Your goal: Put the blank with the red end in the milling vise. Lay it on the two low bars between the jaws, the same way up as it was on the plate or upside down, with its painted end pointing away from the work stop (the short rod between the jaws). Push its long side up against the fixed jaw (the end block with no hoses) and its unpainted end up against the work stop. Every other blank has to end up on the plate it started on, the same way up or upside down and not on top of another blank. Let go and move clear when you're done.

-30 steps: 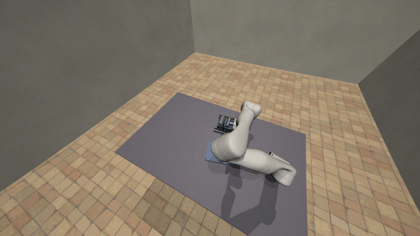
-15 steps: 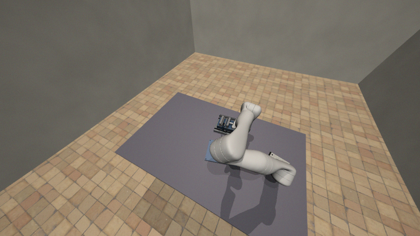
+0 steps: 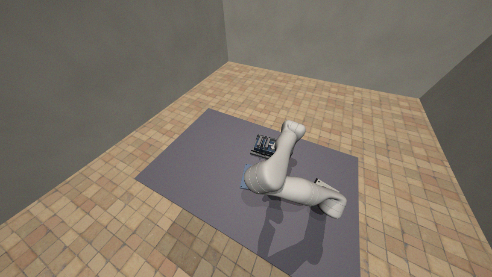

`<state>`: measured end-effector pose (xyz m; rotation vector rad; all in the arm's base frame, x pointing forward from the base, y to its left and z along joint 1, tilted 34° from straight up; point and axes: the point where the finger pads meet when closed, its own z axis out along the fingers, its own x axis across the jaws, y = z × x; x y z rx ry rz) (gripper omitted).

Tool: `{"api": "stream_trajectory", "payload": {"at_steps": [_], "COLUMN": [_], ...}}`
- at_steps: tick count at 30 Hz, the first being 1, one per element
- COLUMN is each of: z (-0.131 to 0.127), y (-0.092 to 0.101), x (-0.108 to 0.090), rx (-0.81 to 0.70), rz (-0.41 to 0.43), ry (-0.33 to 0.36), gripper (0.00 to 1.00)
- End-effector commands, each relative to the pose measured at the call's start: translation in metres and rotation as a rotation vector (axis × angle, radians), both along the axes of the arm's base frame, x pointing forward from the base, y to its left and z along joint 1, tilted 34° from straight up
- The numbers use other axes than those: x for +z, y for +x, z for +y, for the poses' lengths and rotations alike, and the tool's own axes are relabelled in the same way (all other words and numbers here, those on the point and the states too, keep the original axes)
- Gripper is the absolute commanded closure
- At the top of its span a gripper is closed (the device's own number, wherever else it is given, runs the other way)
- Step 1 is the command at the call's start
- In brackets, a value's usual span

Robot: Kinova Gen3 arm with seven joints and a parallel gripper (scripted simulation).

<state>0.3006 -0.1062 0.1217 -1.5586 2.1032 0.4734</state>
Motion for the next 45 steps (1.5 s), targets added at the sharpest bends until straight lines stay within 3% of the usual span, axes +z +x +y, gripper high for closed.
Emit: {"api": "stream_trajectory", "payload": {"at_steps": [1, 45], "z": [0.0000, 0.0002], "y": [0.0002, 0.0003], "x": [0.0002, -0.0001], "rx": [-0.018, -0.491], "rz": [0.013, 0.320], "ry": [0.003, 0.100], "gripper": [1.00, 1.00]}}
